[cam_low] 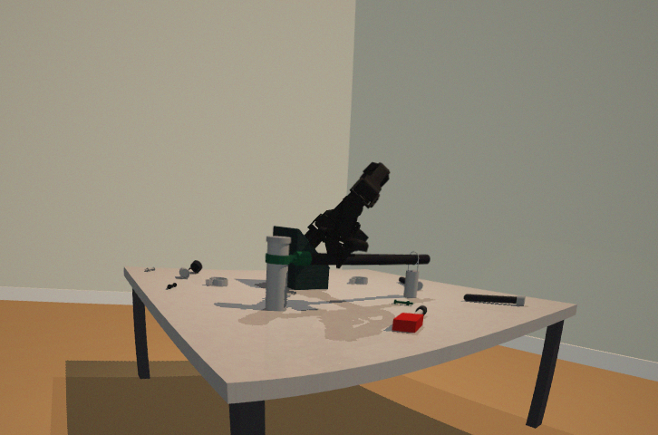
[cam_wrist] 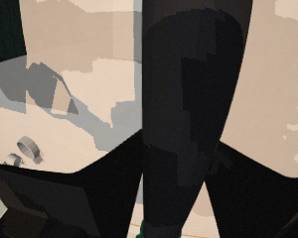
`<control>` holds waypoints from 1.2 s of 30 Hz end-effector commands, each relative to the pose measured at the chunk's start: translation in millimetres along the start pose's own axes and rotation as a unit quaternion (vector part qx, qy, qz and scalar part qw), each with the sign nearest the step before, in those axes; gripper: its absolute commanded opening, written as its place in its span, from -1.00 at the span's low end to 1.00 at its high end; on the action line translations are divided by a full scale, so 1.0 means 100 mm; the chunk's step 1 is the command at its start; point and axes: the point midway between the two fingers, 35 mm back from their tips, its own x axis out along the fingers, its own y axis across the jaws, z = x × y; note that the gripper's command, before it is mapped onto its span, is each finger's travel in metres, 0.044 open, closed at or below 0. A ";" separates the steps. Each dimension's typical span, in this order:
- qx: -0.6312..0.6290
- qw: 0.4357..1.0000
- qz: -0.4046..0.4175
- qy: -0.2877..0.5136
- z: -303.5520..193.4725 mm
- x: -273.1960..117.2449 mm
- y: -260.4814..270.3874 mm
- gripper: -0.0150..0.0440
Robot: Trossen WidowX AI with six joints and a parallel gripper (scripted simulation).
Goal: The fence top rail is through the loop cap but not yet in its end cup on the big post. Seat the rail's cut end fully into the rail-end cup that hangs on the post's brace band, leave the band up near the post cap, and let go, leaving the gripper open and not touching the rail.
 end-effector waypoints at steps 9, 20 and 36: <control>0.000 1.000 0.000 0.000 0.00 0.00 0.00 0.31; 0.000 1.000 0.001 0.000 0.29 -0.37 0.05 1.00; 0.000 1.000 0.001 0.000 0.33 -0.89 0.11 1.00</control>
